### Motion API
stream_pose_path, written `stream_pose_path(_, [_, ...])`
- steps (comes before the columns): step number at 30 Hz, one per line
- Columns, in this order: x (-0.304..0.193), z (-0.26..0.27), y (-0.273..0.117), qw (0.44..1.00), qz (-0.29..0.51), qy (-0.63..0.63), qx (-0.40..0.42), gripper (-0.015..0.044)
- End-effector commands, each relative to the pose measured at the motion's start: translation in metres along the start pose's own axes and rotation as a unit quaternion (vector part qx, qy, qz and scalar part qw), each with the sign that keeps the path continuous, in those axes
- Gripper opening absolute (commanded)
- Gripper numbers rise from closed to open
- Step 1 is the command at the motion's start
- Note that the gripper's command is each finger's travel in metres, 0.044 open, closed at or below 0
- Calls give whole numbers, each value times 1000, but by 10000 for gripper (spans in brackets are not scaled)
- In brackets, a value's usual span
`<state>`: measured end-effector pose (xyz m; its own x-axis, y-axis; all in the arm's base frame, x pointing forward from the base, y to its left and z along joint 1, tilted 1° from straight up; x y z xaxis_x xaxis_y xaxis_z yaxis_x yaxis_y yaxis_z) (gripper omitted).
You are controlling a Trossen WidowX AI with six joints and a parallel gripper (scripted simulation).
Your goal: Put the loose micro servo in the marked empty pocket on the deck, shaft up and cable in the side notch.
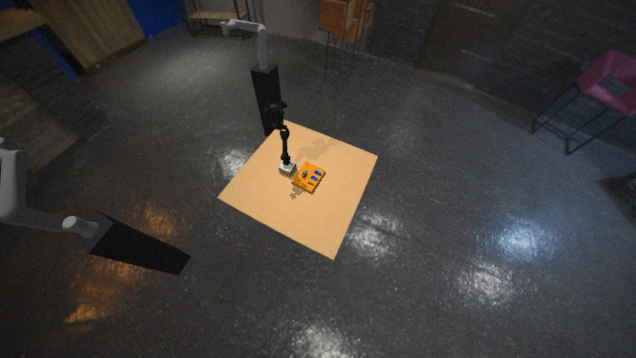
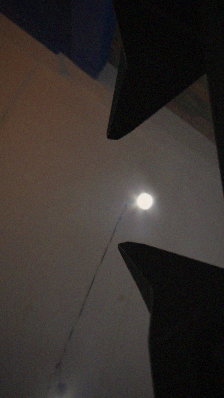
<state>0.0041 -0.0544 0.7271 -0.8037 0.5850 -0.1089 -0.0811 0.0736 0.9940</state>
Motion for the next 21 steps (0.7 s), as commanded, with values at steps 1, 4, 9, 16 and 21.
stream_pose_path(1, [-13, -9, -5, 999, 25, -11, -20, 440])
stream_pose_path(4, [-22, -13, -8, 999, 41, -10, -26, 440])
stream_pose_path(9, [-34, -18, -13, 997, 61, -8, -38, 440])
stream_pose_path(16, [-61, -31, -26, 990, 117, -31, -68, 440])
stream_pose_path(21, [-85, -40, -39, 980, 167, -55, -89, 440])
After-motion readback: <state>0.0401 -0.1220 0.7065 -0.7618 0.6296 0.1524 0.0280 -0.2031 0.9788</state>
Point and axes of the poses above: the point midway between the two fingers, 35 mm back from their tips, its own y axis out along the fingers, its own z axis across the jaws, x = y × z, the point moved 6 cm from there along -y, back along the fingers, and after that the axes turned 3 degrees about -y, right-handed, at the moved point
